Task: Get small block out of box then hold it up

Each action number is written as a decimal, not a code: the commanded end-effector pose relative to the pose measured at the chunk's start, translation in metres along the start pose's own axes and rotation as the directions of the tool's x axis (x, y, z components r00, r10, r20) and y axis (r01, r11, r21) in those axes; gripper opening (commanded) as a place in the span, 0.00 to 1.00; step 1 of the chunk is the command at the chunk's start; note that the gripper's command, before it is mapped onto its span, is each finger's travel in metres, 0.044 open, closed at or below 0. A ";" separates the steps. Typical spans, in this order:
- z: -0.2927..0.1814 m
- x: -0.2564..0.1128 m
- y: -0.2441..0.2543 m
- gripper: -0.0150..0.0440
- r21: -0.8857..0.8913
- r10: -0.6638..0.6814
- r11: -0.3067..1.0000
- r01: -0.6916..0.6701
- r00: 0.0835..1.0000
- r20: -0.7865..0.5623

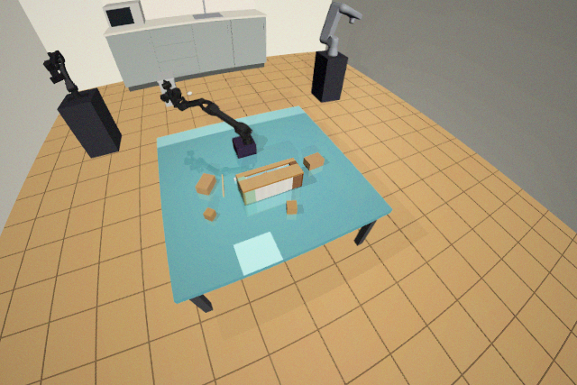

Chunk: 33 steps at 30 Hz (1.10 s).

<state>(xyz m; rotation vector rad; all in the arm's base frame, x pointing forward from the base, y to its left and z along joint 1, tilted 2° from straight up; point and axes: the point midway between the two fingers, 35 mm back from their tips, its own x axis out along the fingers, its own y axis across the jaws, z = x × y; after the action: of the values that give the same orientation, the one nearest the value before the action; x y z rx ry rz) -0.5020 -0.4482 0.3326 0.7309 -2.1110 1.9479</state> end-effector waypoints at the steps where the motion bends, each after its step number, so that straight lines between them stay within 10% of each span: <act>1: 0.001 0.000 0.000 0.93 0.002 0.001 1.000 -0.001 1.000 0.003; 17: 0.163 -0.110 -0.057 0.93 0.335 0.108 0.902 -0.273 0.893 0.437; 33: 0.283 -0.311 -0.124 0.93 0.328 0.217 0.549 -0.768 0.511 0.832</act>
<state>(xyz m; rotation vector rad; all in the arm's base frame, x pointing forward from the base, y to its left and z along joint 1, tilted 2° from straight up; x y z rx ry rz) -0.1661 -0.6493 0.2769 1.2724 -2.0963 3.2138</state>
